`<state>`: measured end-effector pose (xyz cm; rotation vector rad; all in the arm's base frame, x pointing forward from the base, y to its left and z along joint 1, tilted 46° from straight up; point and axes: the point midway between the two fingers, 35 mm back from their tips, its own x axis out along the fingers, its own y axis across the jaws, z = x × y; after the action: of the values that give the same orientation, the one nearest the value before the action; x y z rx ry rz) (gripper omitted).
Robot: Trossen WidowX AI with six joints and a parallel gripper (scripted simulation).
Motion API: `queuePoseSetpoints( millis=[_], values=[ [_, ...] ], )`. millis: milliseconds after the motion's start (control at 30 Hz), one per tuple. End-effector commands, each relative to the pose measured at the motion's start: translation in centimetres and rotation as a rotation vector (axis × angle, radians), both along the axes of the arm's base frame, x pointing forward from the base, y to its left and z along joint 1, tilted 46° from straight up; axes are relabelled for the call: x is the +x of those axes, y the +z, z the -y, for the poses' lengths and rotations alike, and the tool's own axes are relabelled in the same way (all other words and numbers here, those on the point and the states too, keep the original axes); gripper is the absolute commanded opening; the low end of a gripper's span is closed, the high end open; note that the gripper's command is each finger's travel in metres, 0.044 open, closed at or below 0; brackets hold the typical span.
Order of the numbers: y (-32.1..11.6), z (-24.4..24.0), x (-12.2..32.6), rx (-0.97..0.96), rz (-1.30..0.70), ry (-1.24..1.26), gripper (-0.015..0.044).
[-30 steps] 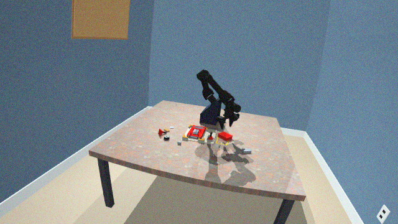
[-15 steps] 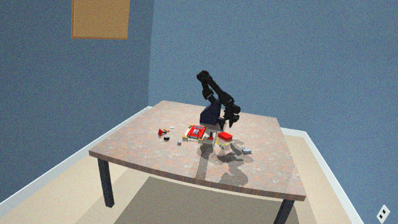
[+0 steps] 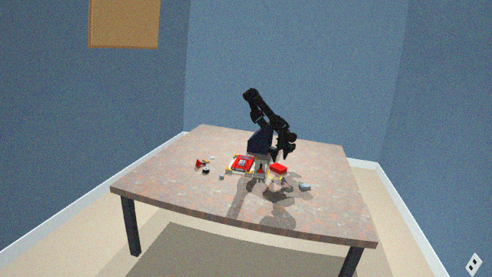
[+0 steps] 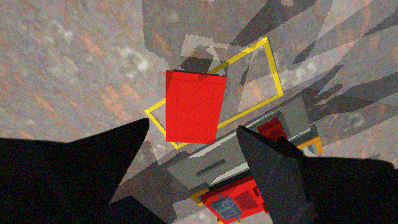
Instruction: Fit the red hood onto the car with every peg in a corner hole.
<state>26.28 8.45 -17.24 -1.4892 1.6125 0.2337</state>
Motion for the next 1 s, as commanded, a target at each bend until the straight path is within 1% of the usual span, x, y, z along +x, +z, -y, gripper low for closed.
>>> queuePoseSetpoints(
  millis=[0,967],
  values=[
    [-0.2,0.3,0.0,-0.005,-0.004,0.003,0.044],
    [-1.5,1.6,0.2,-0.006,-0.004,0.002,0.044]
  ],
)
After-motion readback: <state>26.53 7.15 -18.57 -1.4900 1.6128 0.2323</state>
